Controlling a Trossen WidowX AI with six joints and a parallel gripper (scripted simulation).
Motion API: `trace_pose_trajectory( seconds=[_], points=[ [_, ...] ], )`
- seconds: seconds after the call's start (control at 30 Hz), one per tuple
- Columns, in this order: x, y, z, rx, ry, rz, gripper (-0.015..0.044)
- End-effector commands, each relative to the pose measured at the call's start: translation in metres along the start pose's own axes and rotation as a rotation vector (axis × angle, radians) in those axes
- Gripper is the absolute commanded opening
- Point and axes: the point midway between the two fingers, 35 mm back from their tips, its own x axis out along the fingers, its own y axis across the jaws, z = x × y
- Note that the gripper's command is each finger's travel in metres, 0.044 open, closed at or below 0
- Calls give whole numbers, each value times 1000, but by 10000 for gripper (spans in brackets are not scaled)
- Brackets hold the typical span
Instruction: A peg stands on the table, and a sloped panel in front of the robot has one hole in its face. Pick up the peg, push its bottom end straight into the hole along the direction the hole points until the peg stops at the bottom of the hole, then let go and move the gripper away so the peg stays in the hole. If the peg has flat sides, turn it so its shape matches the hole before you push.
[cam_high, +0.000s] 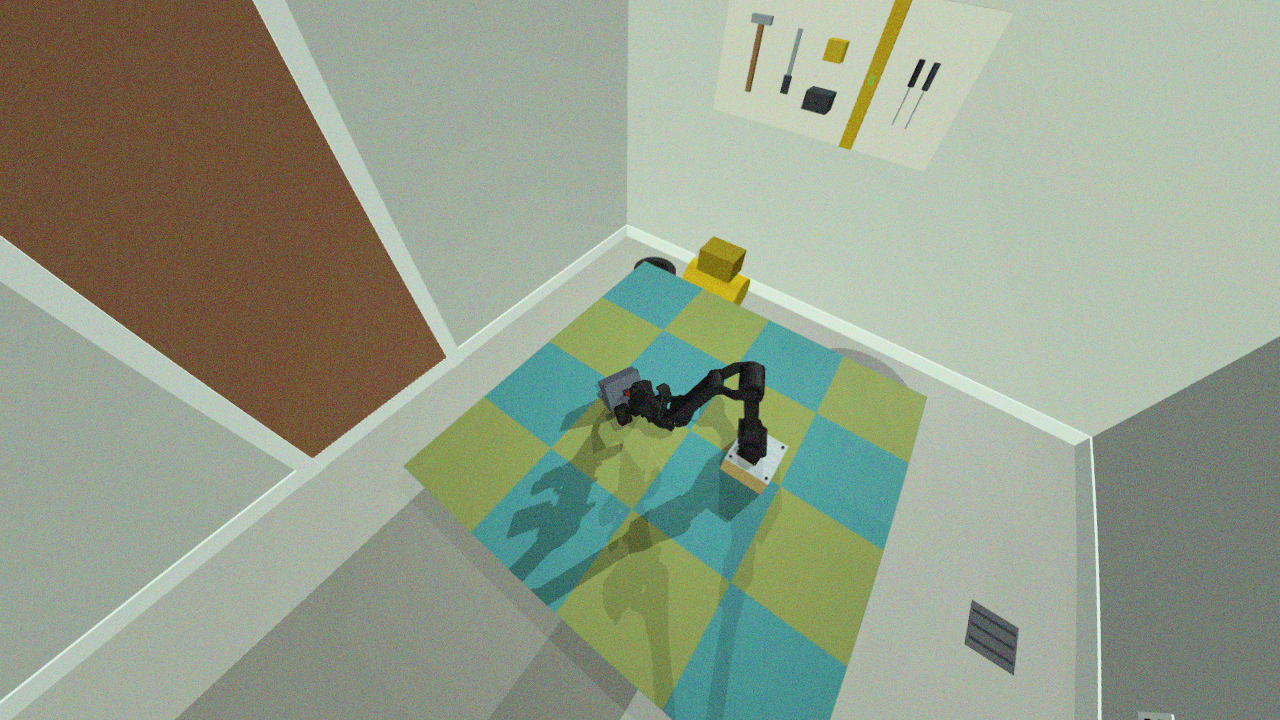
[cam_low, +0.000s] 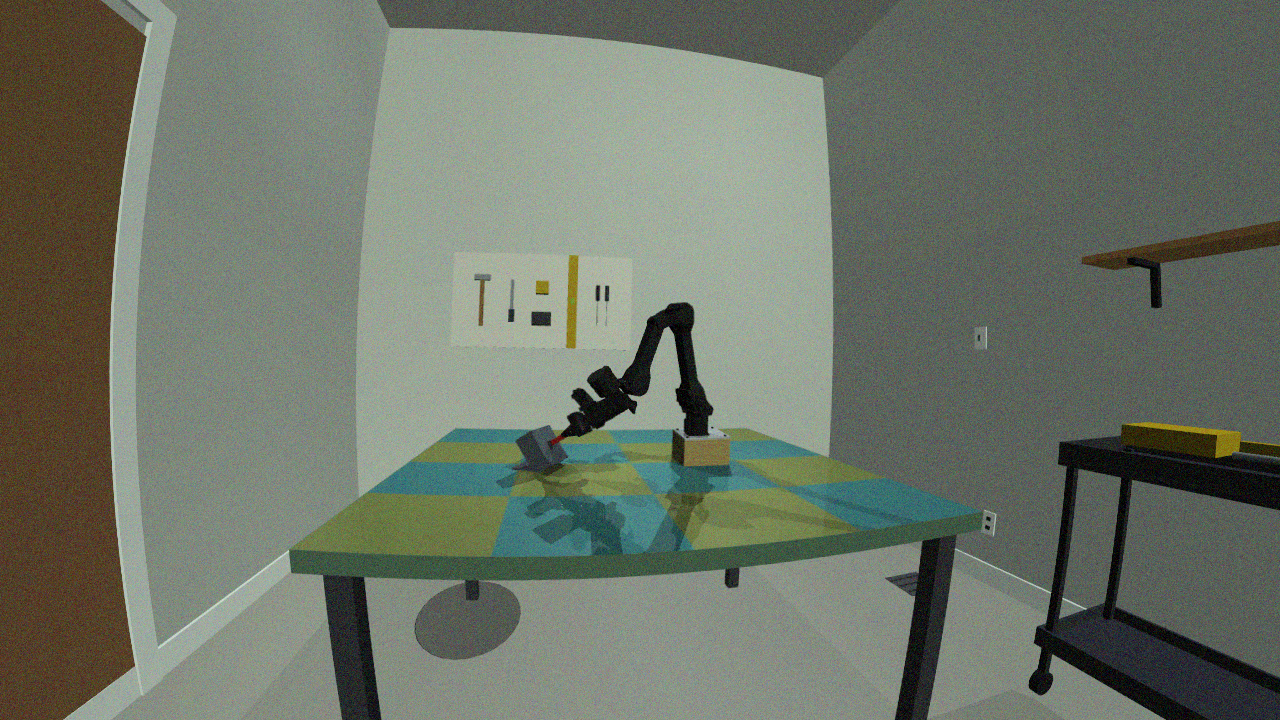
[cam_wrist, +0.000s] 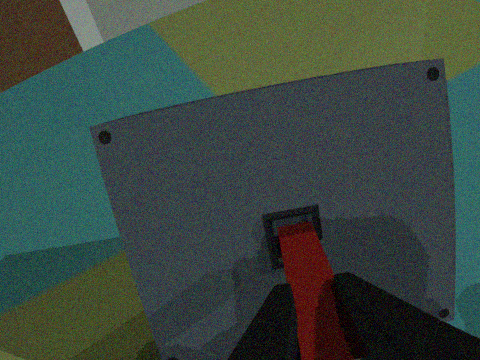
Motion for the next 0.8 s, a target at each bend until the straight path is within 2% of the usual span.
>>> trace_pose_trajectory(
  seconds=[0.0, 0.77],
  points=[
    [2, 0, -2, -4, 4, -1, 0],
    [8, 1, -2, -4, 3, -1, 0]
  ],
)
